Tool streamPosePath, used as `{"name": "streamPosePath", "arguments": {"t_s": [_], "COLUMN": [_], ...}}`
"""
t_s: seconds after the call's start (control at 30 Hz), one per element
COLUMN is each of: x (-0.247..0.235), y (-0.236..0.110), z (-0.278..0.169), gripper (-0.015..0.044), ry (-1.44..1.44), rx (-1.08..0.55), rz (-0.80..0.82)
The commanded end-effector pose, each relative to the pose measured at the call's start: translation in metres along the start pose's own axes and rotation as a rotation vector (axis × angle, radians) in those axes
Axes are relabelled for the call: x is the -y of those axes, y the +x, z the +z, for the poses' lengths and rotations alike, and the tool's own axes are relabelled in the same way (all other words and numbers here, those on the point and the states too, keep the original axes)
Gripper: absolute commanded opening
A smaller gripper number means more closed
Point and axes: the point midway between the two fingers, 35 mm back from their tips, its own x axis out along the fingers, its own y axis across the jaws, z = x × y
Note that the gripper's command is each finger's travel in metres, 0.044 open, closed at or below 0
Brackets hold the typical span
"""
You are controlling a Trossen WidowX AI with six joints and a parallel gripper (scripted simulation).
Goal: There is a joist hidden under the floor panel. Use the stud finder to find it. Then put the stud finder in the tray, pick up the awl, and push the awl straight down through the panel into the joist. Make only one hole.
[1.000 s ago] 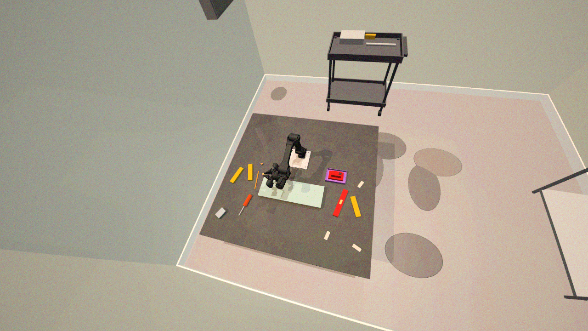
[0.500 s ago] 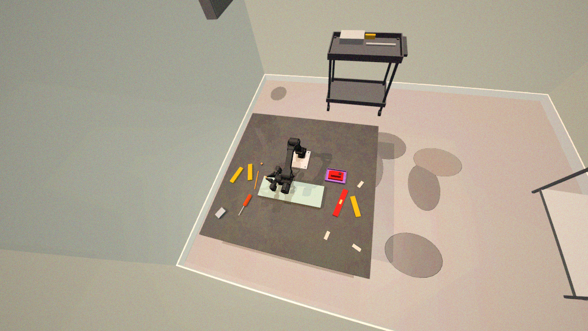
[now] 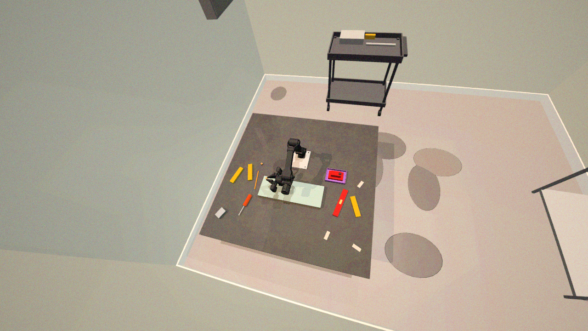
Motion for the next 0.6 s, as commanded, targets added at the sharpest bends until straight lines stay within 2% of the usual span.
{"name": "streamPosePath", "arguments": {"t_s": [0.0, 0.57], "x": [0.0, 0.0], "y": [0.002, 0.005], "z": [0.005, 0.021], "gripper": [0.0, 0.0], "ry": [-0.004, -0.004], "rx": [-0.01, -0.01], "rz": [0.002, 0.002]}}
